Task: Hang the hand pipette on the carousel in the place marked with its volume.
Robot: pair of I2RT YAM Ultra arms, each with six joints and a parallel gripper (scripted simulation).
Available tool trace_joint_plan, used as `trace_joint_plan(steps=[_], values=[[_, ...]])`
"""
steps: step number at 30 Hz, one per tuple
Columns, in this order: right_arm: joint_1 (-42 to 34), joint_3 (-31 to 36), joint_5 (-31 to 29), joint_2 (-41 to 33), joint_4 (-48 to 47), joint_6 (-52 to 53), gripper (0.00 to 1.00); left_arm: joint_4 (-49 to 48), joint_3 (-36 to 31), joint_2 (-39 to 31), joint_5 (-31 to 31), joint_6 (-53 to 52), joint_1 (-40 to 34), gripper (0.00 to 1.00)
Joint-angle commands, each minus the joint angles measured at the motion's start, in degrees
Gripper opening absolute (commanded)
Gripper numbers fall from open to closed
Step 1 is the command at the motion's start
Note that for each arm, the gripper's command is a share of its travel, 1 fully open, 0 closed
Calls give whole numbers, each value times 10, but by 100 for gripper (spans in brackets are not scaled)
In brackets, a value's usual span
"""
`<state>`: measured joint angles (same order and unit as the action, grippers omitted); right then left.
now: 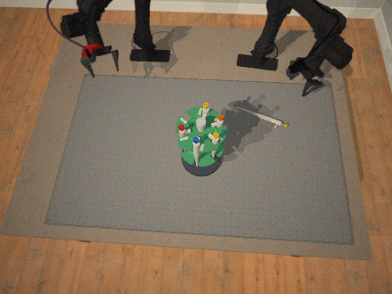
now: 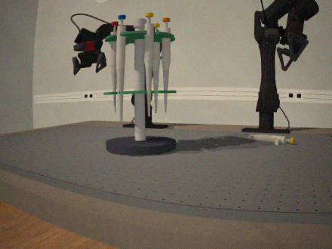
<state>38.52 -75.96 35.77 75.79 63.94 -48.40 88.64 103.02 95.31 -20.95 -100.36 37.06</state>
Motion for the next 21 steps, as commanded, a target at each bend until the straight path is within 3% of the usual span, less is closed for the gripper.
trace_joint_plan(steps=[1, 12, 21], values=[[5, -9, 13, -3, -8, -7, 100, 14, 13, -24, -56, 68, 23, 100], [5, -9, 13, -3, -8, -7, 100, -61, -93, -73, -126, 215, 60, 100], [5, -9, 13, -3, -8, -7, 100, -176, -205, -153, -175, 405, 77, 100]])
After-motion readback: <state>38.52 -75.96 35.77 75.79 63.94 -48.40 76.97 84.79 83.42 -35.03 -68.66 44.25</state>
